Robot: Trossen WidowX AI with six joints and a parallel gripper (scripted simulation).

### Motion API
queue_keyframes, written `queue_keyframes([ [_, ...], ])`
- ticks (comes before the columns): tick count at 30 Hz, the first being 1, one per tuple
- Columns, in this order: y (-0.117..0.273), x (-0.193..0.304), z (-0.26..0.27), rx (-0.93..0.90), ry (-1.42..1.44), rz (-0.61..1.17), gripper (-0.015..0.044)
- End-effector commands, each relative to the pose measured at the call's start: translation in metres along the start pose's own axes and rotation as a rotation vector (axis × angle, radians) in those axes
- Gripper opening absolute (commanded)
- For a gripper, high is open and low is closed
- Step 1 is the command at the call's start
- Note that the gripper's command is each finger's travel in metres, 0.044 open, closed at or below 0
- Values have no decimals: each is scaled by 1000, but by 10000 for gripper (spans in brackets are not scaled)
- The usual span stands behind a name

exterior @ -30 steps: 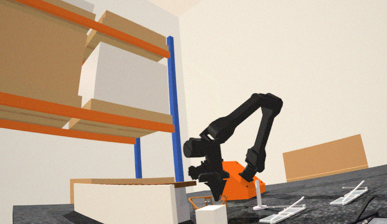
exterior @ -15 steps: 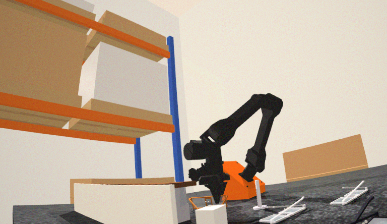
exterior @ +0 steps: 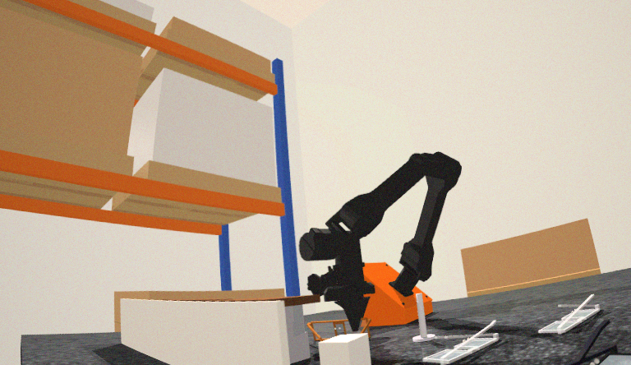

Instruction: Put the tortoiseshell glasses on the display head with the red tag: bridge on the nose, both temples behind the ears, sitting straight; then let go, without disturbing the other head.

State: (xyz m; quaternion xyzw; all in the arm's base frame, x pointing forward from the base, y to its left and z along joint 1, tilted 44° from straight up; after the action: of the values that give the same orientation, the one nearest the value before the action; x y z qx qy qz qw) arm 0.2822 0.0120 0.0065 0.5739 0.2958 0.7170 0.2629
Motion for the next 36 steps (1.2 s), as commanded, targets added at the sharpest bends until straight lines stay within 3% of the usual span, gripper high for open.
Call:
queue_keyframes([
  [1, 0, 0, 0, 0, 0, 0, 13],
  [10, 3, 0, 0, 0, 0, -1, 0],
  [28, 98, -3, 5, -2, -3, -1, 0],
  [36, 102, 8, 10, 0, -4, -6, 0],
])
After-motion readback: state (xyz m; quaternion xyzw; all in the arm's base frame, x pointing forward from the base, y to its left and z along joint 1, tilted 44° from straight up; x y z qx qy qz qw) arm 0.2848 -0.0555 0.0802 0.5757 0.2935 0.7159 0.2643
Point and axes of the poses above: the point midway between the two fingers, 35 mm back from their tips, its own y axis back along the fingers, its own z axis across the jaws, x = y × z, the point moved 2 cm from there along y, back along the fingers, and after that the axes turned 5 degrees about -y, right-handed, at the moved point
